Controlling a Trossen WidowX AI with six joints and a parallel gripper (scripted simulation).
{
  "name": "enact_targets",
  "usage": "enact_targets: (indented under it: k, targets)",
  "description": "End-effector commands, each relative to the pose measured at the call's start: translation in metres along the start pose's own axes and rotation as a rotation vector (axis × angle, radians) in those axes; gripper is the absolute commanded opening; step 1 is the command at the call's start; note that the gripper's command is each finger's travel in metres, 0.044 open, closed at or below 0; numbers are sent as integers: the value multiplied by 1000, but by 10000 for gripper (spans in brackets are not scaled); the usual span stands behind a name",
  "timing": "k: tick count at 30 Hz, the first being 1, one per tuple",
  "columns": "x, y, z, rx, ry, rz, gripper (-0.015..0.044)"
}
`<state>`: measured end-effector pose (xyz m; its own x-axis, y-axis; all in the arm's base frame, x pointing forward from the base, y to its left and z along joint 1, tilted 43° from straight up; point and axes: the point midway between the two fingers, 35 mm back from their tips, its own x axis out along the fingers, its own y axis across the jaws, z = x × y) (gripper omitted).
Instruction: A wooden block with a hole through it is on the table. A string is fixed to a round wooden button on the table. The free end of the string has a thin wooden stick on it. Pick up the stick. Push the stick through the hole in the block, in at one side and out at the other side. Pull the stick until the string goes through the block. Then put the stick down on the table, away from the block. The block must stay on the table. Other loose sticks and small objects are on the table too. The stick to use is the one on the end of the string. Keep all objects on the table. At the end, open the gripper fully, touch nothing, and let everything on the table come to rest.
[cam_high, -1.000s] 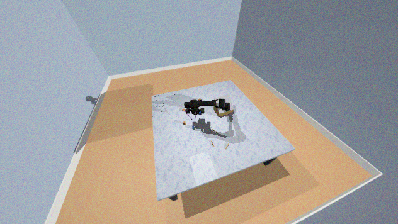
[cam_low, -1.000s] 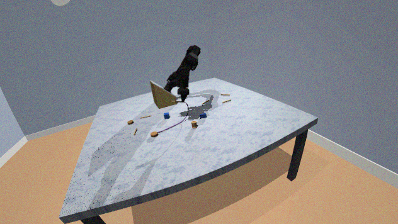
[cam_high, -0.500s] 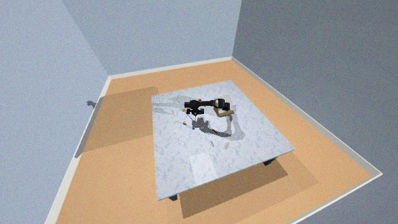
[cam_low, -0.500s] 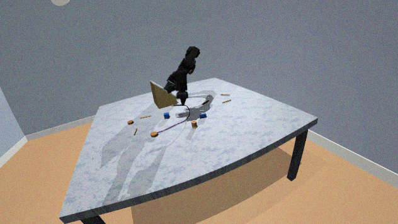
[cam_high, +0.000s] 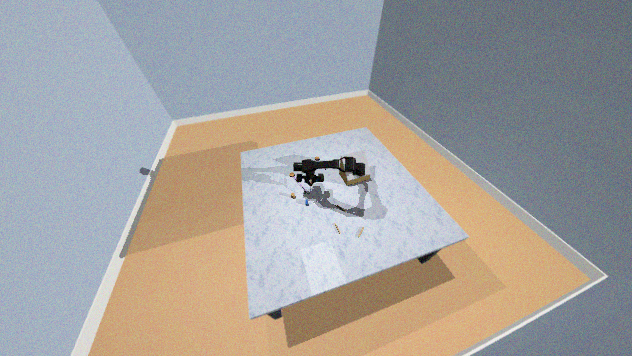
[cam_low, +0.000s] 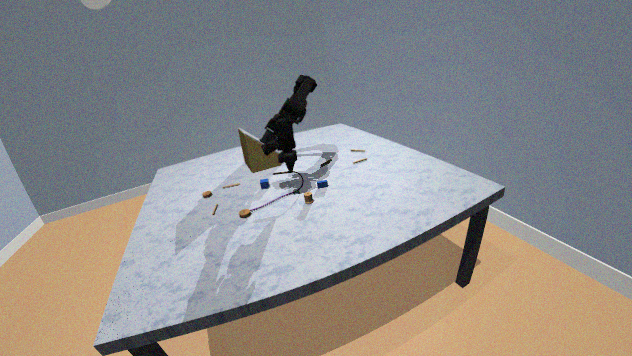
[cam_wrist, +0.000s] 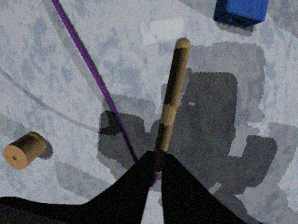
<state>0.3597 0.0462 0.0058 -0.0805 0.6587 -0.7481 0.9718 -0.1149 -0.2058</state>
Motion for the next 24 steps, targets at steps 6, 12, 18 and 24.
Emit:
enact_targets:
  k: [6,12,18,24]
  targets:
    - [7,-1,1,-4,30,0,0]
    - [6,0,-4,-6,30,1,0]
    - [6,1,-12,-7,29,1,0]
    - [6,1,-19,-6,30,1,0]
